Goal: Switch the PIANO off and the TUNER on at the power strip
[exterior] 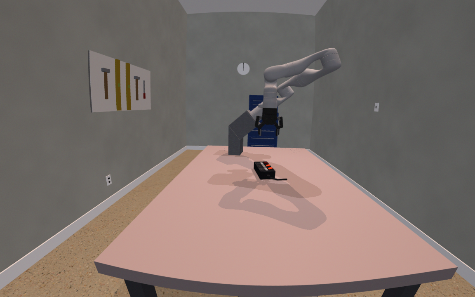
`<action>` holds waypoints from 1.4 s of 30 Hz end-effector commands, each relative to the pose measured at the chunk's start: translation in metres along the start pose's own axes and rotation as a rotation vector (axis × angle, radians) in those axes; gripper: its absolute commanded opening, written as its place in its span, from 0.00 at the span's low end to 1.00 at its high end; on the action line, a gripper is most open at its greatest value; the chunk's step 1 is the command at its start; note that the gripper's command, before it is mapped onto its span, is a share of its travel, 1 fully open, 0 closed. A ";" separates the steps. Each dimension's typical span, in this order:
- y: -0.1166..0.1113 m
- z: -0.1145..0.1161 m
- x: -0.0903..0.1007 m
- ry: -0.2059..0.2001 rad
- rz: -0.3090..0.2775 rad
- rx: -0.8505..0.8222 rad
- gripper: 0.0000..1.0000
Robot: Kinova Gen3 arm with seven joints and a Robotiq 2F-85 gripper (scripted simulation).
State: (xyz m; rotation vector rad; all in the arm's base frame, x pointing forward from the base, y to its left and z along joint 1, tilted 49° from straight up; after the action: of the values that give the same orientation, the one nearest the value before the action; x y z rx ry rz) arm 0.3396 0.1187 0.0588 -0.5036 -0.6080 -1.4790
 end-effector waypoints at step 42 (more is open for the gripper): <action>0.000 0.000 0.001 0.000 -0.002 0.000 1.00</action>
State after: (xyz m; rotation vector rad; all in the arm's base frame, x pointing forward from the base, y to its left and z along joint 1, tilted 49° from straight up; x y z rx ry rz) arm 0.3396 0.1187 0.0588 -0.5036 -0.6080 -1.4790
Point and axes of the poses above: the point where the finger pads meet when closed, its own x axis back along the fingers, its own z axis across the jaws, y = z × x, the point moved 2 cm from there along x, back along the fingers, and after that the axes turned 14 degrees about -x, right-handed, at the moved point
